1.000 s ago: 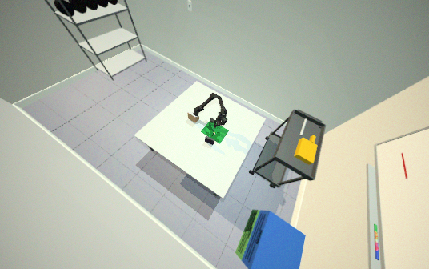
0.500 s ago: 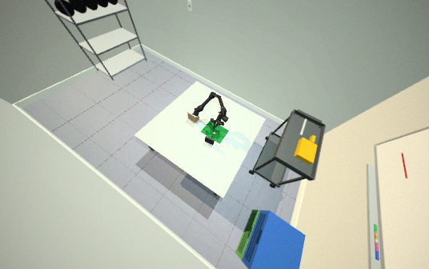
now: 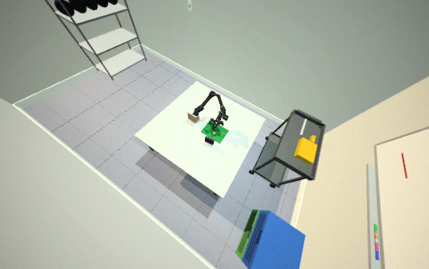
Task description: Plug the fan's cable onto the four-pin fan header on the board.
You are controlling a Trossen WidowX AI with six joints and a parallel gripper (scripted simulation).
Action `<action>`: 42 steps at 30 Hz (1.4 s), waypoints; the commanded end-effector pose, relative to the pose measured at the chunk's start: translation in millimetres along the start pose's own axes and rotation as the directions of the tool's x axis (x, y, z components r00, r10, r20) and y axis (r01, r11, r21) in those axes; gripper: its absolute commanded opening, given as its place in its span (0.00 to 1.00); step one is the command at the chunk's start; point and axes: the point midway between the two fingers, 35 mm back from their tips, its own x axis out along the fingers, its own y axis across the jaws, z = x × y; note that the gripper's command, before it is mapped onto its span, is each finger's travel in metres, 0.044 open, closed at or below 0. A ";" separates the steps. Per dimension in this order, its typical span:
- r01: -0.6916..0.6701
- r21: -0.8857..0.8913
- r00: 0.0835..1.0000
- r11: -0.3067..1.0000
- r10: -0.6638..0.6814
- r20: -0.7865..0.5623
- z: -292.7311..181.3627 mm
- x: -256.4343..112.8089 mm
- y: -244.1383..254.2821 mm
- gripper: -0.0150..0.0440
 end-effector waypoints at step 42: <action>-0.207 0.118 0.786 0.971 0.094 0.611 -10.7 -23.9 10.3 0.25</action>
